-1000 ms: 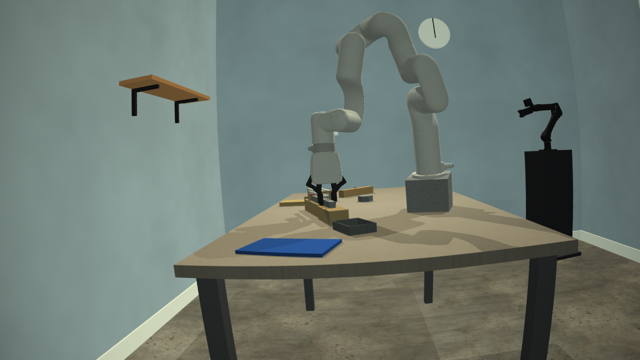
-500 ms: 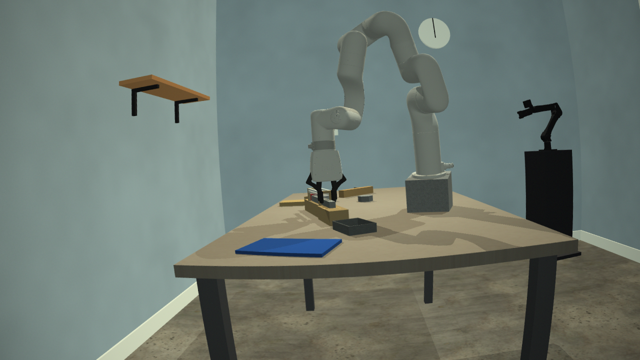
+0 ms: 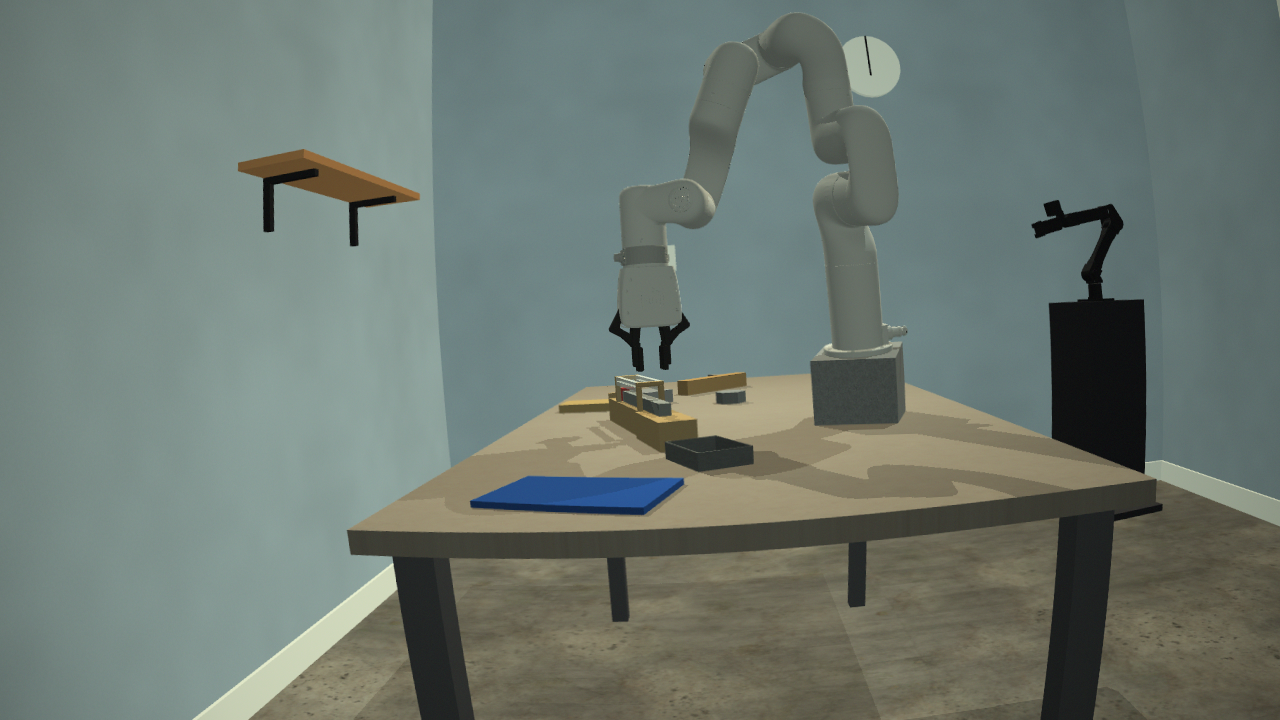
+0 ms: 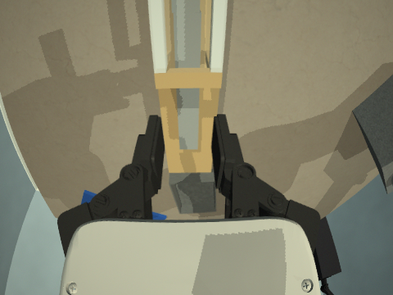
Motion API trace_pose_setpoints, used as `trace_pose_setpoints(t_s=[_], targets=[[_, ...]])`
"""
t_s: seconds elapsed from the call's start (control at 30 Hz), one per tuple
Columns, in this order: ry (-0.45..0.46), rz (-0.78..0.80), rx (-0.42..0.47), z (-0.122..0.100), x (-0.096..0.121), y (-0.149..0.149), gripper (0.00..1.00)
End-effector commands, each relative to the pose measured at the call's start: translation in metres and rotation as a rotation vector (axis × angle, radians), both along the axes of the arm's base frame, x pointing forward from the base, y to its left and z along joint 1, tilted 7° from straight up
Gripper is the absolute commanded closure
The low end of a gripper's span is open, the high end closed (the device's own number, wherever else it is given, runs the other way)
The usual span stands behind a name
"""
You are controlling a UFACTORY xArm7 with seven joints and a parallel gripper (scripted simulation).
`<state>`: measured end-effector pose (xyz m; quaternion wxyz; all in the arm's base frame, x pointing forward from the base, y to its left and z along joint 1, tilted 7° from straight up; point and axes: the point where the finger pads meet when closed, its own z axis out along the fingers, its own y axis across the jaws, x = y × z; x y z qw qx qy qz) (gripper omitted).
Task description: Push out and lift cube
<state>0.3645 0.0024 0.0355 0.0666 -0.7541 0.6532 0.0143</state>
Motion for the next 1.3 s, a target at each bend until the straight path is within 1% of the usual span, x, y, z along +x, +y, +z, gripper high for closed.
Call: trace_pose_setpoints(t_s=[0.0,0.3,0.33,0.37,0.4,0.5,0.53,0.57,0.67,0.77,0.83,0.93,1.0,1.27], targets=[[0.004,0.0,-0.005,0.005,0.0,0.0,0.62],[0.004,0.0,-0.005,0.005,0.0,0.0,0.62],[0.004,0.0,-0.005,0.005,0.0,0.001,1.0],[0.004,0.0,-0.005,0.006,0.0,0.007,1.0],[0.004,0.0,-0.005,0.007,-0.001,0.02,1.0],[0.004,0.0,-0.005,0.012,-0.009,0.072,1.0],[0.004,0.0,-0.005,0.013,-0.012,0.084,1.0],[0.003,0.0,-0.005,0.013,-0.014,0.089,1.0],[0.003,0.0,-0.005,0.011,-0.014,0.091,1.0],[0.004,0.0,-0.005,-0.005,-0.013,0.093,1.0],[0.004,0.0,-0.005,-0.005,-0.013,0.093,1.0],[0.004,0.0,-0.005,-0.023,-0.011,0.096,1.0],[0.004,0.0,-0.005,-0.03,-0.011,0.097,1.0],[0.004,0.0,-0.005,-0.036,-0.01,0.097,1.0]])
